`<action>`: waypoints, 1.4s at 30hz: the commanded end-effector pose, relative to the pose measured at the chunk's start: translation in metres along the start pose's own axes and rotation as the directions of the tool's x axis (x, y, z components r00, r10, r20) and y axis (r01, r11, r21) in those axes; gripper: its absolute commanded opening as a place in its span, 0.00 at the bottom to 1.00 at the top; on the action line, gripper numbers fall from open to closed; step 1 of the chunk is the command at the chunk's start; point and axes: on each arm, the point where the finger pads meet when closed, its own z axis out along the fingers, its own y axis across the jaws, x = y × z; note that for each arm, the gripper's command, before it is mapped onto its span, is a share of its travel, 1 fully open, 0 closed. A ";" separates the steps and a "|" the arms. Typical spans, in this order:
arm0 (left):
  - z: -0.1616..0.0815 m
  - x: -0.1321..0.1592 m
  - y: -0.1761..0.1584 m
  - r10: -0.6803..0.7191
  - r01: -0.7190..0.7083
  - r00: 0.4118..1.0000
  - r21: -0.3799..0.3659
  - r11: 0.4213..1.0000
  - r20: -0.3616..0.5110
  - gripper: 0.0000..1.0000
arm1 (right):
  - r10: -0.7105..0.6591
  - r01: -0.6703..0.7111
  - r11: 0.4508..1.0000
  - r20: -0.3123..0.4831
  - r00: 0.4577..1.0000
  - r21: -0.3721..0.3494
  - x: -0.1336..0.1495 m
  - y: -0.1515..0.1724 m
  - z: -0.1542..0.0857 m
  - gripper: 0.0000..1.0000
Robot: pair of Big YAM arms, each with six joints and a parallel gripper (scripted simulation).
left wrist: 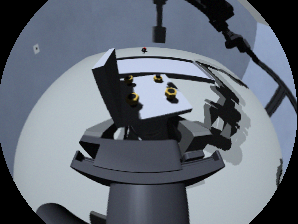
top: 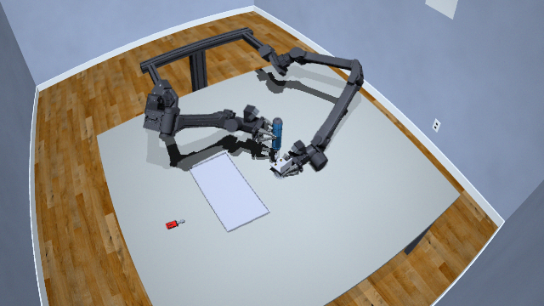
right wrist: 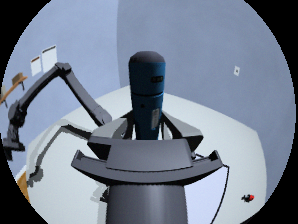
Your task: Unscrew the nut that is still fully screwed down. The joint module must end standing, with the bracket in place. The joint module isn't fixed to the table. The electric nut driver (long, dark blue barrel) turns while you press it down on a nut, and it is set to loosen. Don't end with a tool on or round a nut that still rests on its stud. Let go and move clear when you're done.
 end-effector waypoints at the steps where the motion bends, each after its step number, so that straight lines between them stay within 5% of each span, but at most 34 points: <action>1: 0.001 -0.005 0.004 0.010 -0.010 1.000 -0.005 1.000 0.002 0.59 | -0.014 0.012 0.999 0.081 0.997 0.034 -0.032 -0.006 0.011 0.42; 20: 0.001 -0.005 0.004 0.010 -0.010 1.000 -0.005 1.000 0.002 0.59 | -0.015 0.012 0.999 0.078 0.997 0.029 -0.031 -0.003 0.011 0.42; 24: 0.001 -0.005 0.004 0.010 -0.010 1.000 -0.005 1.000 0.002 0.59 | -0.011 0.010 0.999 0.044 0.999 0.035 -0.006 -0.006 0.009 0.42; 29: 0.001 -0.005 0.004 0.010 -0.010 1.000 -0.005 1.000 0.002 0.59 | -0.015 0.013 0.999 0.068 0.998 0.030 -0.017 -0.003 0.010 0.42; 32: 0.001 -0.005 0.004 0.010 -0.010 1.000 -0.005 1.000 0.002 0.59 | -0.012 0.010 0.999 0.044 0.999 0.035 0.001 -0.006 0.009 0.42; 37: 0.001 -0.005 0.004 0.010 -0.010 1.000 -0.005 1.000 0.002 0.59 | -0.014 0.011 0.999 0.073 0.997 0.042 -0.018 -0.010 0.011 0.42; 42: 0.001 -0.005 0.004 0.010 -0.010 1.000 -0.005 1.000 0.002 0.59 | -0.012 0.010 0.999 0.047 0.999 0.036 0.002 -0.006 0.009 0.42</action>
